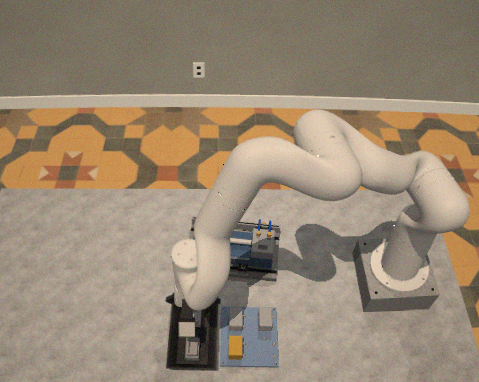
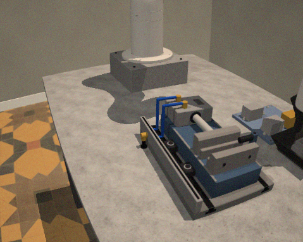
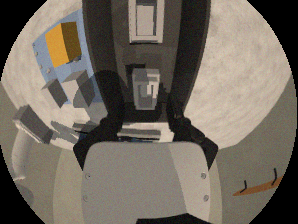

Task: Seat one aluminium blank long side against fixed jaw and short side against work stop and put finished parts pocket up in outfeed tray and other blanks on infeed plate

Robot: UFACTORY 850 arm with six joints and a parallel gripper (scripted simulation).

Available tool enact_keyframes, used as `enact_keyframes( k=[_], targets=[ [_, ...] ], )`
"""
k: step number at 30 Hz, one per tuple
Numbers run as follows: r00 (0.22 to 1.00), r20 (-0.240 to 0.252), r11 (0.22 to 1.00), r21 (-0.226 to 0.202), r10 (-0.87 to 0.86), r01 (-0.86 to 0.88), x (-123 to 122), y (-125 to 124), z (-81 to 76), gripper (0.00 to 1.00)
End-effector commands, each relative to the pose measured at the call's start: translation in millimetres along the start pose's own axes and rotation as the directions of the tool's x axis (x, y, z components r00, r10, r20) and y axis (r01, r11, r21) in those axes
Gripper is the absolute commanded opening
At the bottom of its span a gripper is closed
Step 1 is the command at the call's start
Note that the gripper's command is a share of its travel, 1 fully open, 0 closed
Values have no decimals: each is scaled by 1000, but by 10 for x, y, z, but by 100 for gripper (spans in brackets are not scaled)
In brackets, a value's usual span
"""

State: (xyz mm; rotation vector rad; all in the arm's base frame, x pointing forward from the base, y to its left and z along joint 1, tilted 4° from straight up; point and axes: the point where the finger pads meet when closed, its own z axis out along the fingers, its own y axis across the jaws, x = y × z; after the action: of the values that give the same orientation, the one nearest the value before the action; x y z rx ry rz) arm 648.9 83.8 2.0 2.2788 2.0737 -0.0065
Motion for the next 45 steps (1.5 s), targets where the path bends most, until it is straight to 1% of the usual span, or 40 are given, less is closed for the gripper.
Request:
enact_keyframes(
  k=[1, 10, 12, 17, 21, 24, 27, 34, 35, 45],
  targets=[
    [1000, -1, 1000, -3, 0, 0, 3, 13, -179, 69],
    [1000, -1, 1000, -3, 0, 0, 3, 11, -687, 69],
    [1000, -1, 1000, -3, 0, 0, 3, 11, -687, 69],
    [1000, -1, 1000, -3, 0, 0, 2, 10, -967, 69],
    [1000, -1, 1000, -3, 0, 0, 2, 10, -1141, 69],
    [1000, -1, 1000, -3, 0, 0, 2, 10, -1230, 69],
    [1000, -1, 1000, -3, 0, 0, 2, 9, -1280, 69],
    [1000, -1, 1000, -3, 0, 0, 2, 9, -1298, 69],
    [1000, -1, 1000, -3, 0, 0, 2, 9, -1298, 0],
    [1000, -1, 1000, -3, 0, 0, 2, 9, -1298, 0]
  ],
)
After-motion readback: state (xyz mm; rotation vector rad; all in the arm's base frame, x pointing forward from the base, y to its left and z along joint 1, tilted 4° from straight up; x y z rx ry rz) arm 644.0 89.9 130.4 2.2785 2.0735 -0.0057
